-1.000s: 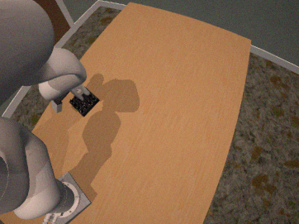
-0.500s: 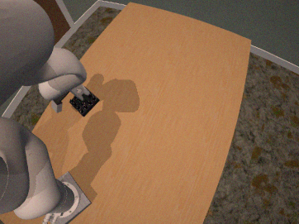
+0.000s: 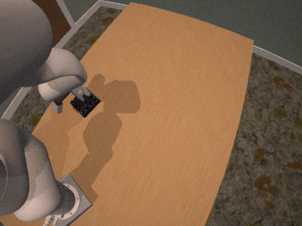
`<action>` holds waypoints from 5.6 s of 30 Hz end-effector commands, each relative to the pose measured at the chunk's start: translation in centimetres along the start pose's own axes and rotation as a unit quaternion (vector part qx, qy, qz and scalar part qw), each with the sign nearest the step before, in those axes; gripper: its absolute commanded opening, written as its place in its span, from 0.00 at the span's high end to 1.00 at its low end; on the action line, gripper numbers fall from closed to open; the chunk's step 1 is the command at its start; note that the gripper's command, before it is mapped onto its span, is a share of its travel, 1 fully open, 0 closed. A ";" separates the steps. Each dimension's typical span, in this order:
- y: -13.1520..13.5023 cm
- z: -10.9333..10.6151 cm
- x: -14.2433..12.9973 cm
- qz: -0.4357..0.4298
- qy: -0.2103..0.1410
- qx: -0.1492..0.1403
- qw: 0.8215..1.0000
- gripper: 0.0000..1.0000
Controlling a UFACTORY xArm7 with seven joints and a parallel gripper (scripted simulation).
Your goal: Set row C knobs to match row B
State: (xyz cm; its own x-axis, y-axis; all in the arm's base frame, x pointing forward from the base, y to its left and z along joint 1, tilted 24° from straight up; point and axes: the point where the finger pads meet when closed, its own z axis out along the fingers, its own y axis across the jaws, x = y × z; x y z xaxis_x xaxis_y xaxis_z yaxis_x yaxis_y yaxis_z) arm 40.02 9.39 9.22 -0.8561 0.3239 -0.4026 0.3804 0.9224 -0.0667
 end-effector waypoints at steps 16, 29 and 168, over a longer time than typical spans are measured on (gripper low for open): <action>0.2 -3.5 -0.1 -0.001 -0.002 -0.002 1.000 0.81; 0.2 -3.5 -0.1 -0.001 -0.002 -0.002 1.000 0.81; 0.1 -2.3 -0.1 0.779 0.001 -0.002 0.626 0.81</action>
State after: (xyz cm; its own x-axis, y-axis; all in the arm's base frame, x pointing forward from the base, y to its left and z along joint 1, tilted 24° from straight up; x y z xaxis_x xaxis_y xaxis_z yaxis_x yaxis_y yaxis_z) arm 39.13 9.97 11.62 0.5547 0.8317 0.0240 0.7542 -0.5148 0.4076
